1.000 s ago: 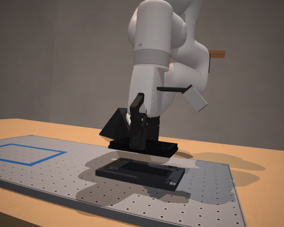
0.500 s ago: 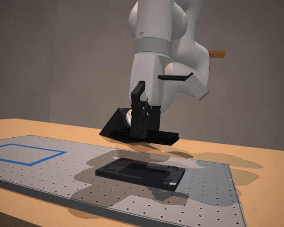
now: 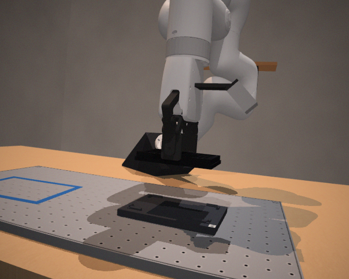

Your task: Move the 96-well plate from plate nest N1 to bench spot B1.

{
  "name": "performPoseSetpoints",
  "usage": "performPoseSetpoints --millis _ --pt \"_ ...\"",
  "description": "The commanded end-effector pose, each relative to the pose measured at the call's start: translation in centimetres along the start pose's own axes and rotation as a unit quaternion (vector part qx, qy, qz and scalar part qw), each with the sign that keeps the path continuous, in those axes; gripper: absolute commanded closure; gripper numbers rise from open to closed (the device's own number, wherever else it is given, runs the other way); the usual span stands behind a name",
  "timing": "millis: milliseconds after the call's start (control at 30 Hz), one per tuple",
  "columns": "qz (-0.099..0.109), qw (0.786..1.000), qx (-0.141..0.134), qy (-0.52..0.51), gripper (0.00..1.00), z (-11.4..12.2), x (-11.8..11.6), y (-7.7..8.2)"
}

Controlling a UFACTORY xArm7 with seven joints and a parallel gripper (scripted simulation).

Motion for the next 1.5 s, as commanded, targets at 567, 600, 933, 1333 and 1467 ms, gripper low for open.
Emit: performPoseSetpoints --millis 567,600,933,1333,1467 --pt "0.002 0.998 -0.001 0.065 1.0 4.0 -0.3 0.0" --pt "0.002 0.998 -0.001 0.065 1.0 4.0 -0.3 0.0" --pt "0.002 0.998 -0.001 0.065 1.0 7.0 -0.7 -0.1" --pt "0.002 0.998 -0.001 0.065 1.0 10.3 -1.0 -0.2" --pt "0.002 0.998 -0.001 0.065 1.0 11.6 -1.2 -0.3"
Point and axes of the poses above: the point where the finger pads meet when closed, its own y axis back along the fingers, its own x axis across the jaws, z = x × y, the point moved 5 cm from there along y, back along the fingers, and after that the axes turned 11 degrees about y, right-handed, at the moved point
